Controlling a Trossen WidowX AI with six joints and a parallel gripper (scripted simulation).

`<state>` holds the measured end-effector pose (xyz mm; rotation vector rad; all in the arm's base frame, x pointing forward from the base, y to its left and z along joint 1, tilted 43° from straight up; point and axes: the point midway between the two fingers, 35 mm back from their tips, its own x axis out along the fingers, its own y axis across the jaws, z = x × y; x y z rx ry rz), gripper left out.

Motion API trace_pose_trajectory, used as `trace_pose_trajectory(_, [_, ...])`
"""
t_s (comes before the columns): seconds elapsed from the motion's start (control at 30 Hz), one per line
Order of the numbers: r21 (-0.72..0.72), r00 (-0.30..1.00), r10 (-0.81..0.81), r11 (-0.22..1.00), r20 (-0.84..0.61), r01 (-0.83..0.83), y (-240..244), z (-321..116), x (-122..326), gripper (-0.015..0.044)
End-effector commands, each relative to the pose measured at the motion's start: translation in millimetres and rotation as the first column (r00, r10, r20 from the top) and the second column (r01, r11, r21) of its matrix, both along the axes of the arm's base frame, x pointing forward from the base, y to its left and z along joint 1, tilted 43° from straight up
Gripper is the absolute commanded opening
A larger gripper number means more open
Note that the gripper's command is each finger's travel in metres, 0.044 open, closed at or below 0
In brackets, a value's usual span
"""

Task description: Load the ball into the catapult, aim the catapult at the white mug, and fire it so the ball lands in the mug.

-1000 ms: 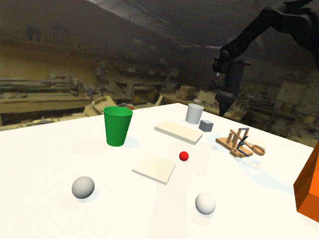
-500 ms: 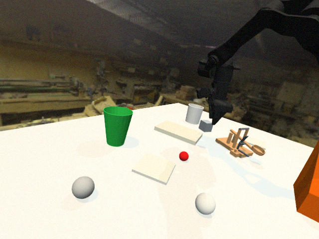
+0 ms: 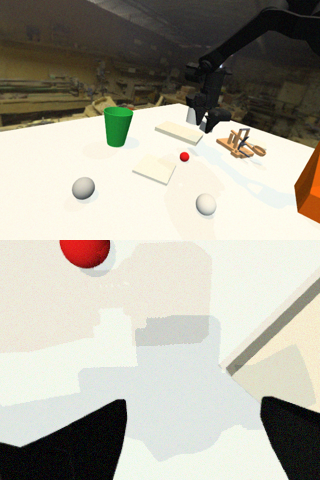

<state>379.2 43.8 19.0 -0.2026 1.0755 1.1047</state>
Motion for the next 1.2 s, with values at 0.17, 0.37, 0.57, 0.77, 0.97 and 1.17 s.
trace_pose_trajectory(0.17, [0.002, 0.959, 0.212, 0.976, 0.191, -0.216, 40.1, 19.9, 3.9, 0.0300])
trace_pose_trajectory(0.37, [-0.017, 0.885, 0.343, 0.934, 0.316, -0.356, 66.8, 32.3, 4.2, 0.0300])
trace_pose_trajectory(0.57, [-0.048, 0.792, 0.444, 0.882, 0.420, -0.469, 90.3, 43.5, 0.8, 0.0300])
trace_pose_trajectory(0.77, [-0.049, 0.789, 0.447, 0.880, 0.423, -0.472, 92.3, 42.4, 0.2, 0.0300])
trace_pose_trajectory(0.97, [-0.048, 0.789, 0.447, 0.880, 0.423, -0.473, 101.3, 33.0, 0.6, 0.0300])
trace_pose_trajectory(1.17, [-0.048, 0.789, 0.447, 0.880, 0.423, -0.473, 106.3, 27.6, 1.1, 0.0300])
